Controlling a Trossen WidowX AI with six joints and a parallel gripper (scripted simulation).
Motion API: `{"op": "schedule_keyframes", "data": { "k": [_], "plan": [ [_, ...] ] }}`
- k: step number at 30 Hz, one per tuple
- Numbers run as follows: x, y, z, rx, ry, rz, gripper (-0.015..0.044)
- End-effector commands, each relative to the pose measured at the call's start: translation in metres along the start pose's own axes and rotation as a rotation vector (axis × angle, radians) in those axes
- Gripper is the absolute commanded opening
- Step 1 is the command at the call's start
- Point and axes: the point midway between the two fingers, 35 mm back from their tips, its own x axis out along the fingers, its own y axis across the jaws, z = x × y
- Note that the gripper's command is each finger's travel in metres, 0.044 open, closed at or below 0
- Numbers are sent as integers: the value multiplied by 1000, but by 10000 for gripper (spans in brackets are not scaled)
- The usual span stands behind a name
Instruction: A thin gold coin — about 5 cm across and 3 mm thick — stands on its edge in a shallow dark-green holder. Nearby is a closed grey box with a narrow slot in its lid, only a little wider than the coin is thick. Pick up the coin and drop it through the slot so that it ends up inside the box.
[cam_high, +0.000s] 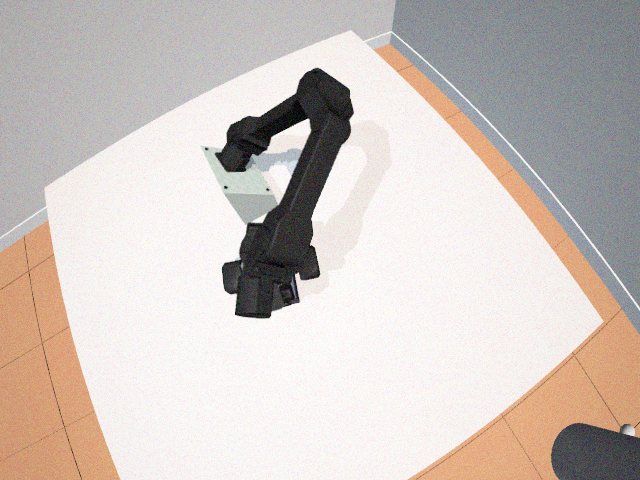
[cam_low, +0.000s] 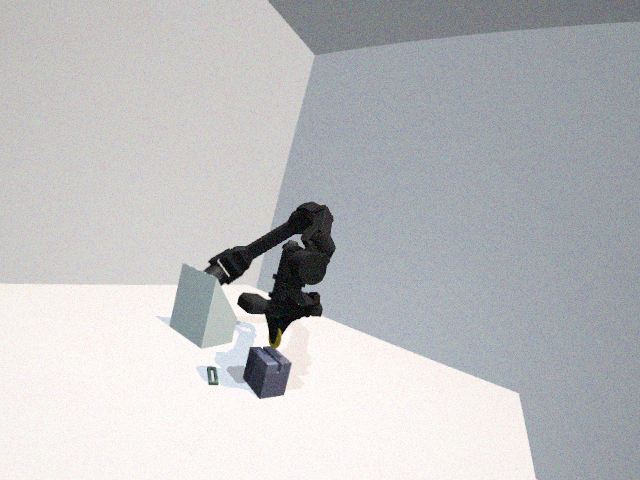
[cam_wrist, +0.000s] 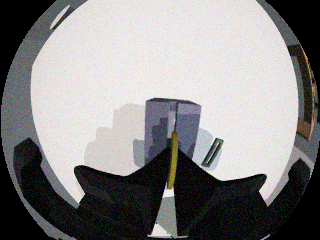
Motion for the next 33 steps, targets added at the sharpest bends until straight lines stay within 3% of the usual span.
{"op": "schedule_keyframes", "data": {
  "k": [1, 33],
  "plan": [
    [4, 2, -3, 6, 4, 4, 0],
    [16, 1, -2, 5, 4, 4, 0]
  ]
}}
